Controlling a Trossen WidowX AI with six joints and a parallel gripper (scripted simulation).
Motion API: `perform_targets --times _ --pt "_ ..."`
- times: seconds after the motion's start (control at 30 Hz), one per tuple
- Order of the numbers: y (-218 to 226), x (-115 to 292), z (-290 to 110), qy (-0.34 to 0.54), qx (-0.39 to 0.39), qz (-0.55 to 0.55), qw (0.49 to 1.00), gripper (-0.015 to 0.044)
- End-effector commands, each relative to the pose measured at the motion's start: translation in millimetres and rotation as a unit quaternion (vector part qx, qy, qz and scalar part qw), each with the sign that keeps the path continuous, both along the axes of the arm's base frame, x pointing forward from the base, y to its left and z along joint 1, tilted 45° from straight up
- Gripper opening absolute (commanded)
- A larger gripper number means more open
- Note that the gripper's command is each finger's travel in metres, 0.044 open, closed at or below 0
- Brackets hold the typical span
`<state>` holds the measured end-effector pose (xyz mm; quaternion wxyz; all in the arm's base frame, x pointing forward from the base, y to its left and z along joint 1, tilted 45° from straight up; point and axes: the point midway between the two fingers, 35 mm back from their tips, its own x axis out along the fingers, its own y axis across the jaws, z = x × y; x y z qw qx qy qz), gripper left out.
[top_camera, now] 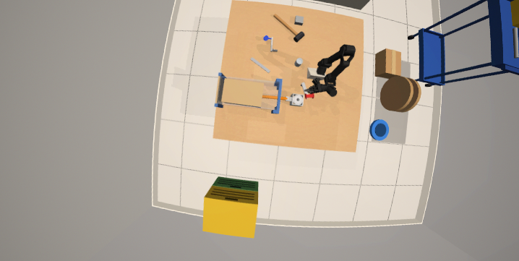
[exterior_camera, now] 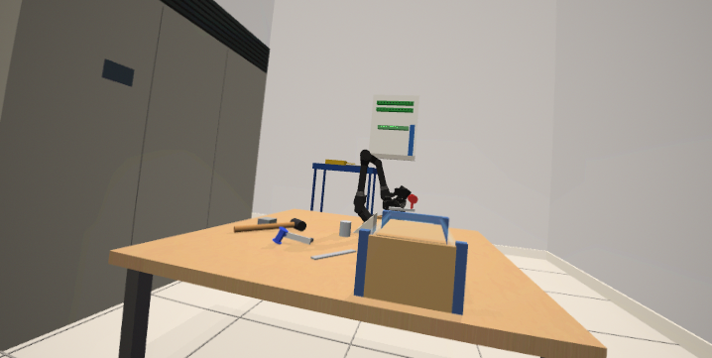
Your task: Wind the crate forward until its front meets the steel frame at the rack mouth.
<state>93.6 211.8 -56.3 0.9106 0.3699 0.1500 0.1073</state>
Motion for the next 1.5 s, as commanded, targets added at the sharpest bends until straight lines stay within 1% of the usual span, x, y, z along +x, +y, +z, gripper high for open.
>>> perform_targets --times 0.0,0.13,0.73,1.47 --pt "16.4 -1.9 -8.1 0.004 -0.004 0.002 1.0 0.0" --pt "26.9 -3.2 -13.8 0.005 -0.002 0.003 1.0 0.0" --pt "100.9 -3.6 -54.0 0.0 0.032 0.005 0.999 0.0" --pt "92.8 4.8 -69.7 -0.016 0.017 0.006 1.0 0.0"
